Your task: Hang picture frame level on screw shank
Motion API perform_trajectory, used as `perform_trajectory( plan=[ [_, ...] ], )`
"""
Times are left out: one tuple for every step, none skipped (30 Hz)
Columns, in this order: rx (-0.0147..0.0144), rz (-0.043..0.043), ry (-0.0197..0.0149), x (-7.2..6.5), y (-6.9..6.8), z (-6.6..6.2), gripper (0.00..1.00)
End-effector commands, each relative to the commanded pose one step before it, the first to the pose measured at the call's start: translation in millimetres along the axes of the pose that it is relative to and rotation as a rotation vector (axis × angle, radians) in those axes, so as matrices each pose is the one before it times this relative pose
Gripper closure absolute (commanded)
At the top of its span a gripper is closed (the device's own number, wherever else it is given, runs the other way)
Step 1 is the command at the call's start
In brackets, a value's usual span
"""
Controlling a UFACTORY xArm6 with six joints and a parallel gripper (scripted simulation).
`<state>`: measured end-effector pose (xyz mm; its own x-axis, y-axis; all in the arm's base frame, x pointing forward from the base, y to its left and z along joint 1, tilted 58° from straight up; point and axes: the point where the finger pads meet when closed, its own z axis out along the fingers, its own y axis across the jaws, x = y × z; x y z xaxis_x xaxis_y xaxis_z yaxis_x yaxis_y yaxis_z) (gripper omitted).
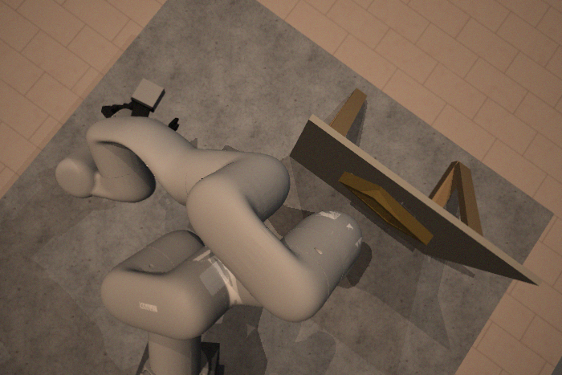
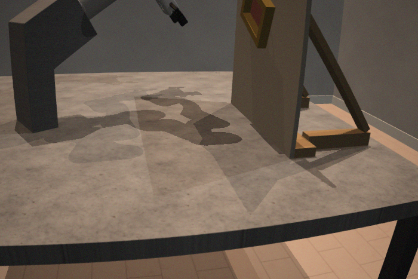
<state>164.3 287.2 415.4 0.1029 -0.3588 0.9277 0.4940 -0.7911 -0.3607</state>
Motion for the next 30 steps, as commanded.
perform_trajectory(
  plan=[
    [0.00043, 0.00167, 0.00072, 0.82, -0.36, -0.01, 0.0],
    [0.0, 0.0, 0.0, 0.0, 0.0, 0.0, 0.0],
    [0.0, 0.0, 0.0, 0.0, 0.0, 0.0, 0.0],
    [0.0, 0.0, 0.0, 0.0, 0.0, 0.0, 0.0],
    [0.0, 0.0, 0.0, 0.0, 0.0, 0.0, 0.0],
    [0.0, 0.0, 0.0, 0.0, 0.0, 0.0, 0.0],
    [0.0, 0.0, 0.0, 0.0, 0.0, 0.0, 0.0],
    [0.0, 0.0, 0.0, 0.0, 0.0, 0.0, 0.0],
    [0.0, 0.0, 0.0, 0.0, 0.0, 0.0, 0.0],
    [0.0, 0.0, 0.0, 0.0, 0.0, 0.0, 0.0],
    [0.0, 0.0, 0.0, 0.0, 0.0, 0.0, 0.0],
    [0.0, 0.0, 0.0, 0.0, 0.0, 0.0, 0.0],
    [0.0, 0.0, 0.0, 0.0, 0.0, 0.0, 0.0],
    [0.0, 0.0, 0.0, 0.0, 0.0, 0.0, 0.0],
    [0.0, 0.0, 0.0, 0.0, 0.0, 0.0, 0.0],
    [0.0, 0.0, 0.0, 0.0, 0.0, 0.0, 0.0],
    [0.0, 0.0, 0.0, 0.0, 0.0, 0.0, 0.0],
    [-0.00112, 0.00021, -0.00028, 0.04, 0.21, 0.14, 0.0],
    [-0.00631, 0.00121, -0.00159, 0.23, 1.17, 0.78, 0.0],
    [-0.01297, 0.00253, -0.00326, 0.48, 2.4, 1.59, 0.0],
    [-0.01812, 0.00361, -0.00455, 0.68, 3.34, 2.21, 0.0],
    [-0.02001, 0.00409, -0.00502, 0.76, 3.66, 2.42, 0.0],
    [-0.01805, 0.00379, -0.00452, 0.7, 3.28, 2.18, 0.0],
    [-0.01288, 0.00276, -0.00322, 0.51, 2.32, 1.56, 0.0],
    [-0.00625, 0.00136, -0.00157, 0.25, 1.12, 0.76, 0.0],
    [-0.00111, 0.00024, -0.00028, 0.04, 0.2, 0.13, 0.0],
    [0.0, 0.0, 0.0, 0.0, 0.0, 0.0, 0.0],
    [0.0, 0.0, 0.0, 0.0, 0.0, 0.0, 0.0],
    [0.0, 0.0, 0.0, 0.0, 0.0, 0.0, 0.0],
    [0.0, 0.0, 0.0, 0.0, 0.0, 0.0, 0.0]
  ],
)
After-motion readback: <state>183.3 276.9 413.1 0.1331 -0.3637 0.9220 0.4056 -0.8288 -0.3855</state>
